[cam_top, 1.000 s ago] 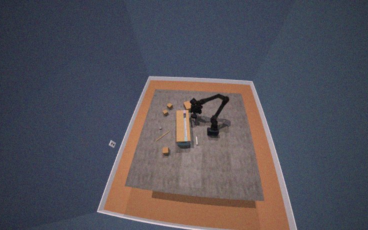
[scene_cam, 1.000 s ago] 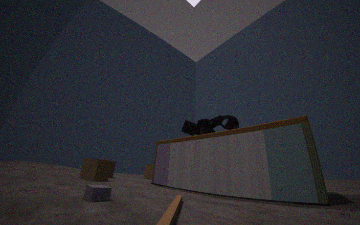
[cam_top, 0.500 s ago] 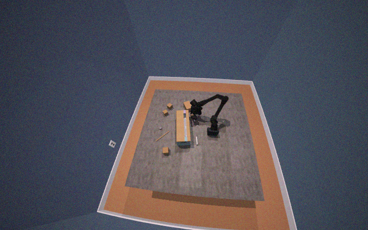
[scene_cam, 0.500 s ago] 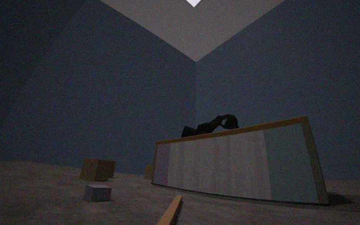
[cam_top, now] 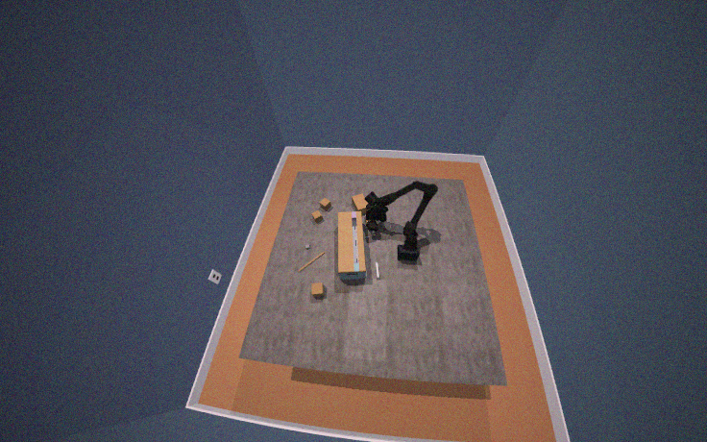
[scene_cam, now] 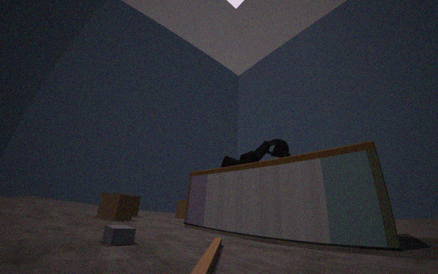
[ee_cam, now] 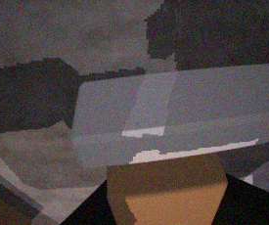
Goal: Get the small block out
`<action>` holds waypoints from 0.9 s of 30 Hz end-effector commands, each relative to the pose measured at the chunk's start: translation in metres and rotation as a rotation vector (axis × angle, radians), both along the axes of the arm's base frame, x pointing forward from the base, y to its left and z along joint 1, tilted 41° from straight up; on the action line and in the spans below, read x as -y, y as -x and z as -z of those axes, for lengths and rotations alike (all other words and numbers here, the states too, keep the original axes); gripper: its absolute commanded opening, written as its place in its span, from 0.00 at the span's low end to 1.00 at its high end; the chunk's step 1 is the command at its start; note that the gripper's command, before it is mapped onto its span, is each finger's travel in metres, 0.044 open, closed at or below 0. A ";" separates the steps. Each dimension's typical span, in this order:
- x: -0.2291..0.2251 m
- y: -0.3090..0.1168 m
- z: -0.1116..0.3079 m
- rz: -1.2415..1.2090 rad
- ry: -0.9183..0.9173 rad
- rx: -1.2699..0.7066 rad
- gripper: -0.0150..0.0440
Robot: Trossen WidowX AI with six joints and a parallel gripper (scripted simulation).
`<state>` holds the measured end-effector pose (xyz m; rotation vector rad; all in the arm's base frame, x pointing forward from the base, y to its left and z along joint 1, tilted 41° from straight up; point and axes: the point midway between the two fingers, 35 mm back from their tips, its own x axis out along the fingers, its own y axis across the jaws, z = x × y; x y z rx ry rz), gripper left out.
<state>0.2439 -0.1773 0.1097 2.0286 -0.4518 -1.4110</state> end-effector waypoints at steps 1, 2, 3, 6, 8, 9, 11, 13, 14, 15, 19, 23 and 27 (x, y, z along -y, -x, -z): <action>-0.001 -0.001 0.000 -0.005 -0.001 -0.002 0.34; -0.002 -0.001 -0.002 -0.005 -0.002 -0.002 0.29; -0.005 -0.002 -0.005 -0.004 -0.003 -0.002 0.25; -0.015 -0.004 -0.016 -0.002 -0.005 -0.002 0.25; -0.022 -0.004 -0.024 -0.002 -0.006 -0.002 0.25; -0.026 -0.004 -0.028 -0.001 -0.006 -0.002 0.25; -0.033 -0.004 -0.036 0.000 -0.005 -0.001 0.25; -0.039 -0.003 -0.044 0.000 -0.004 0.000 0.25; -0.041 -0.003 -0.046 0.000 -0.004 0.000 0.25; -0.041 -0.003 -0.046 0.000 -0.004 0.000 0.25; -0.042 -0.003 -0.046 -0.019 0.006 -0.018 0.25; -0.046 -0.002 -0.045 -0.128 0.062 -0.121 0.25; -0.050 -0.001 -0.044 -0.243 0.120 -0.228 0.25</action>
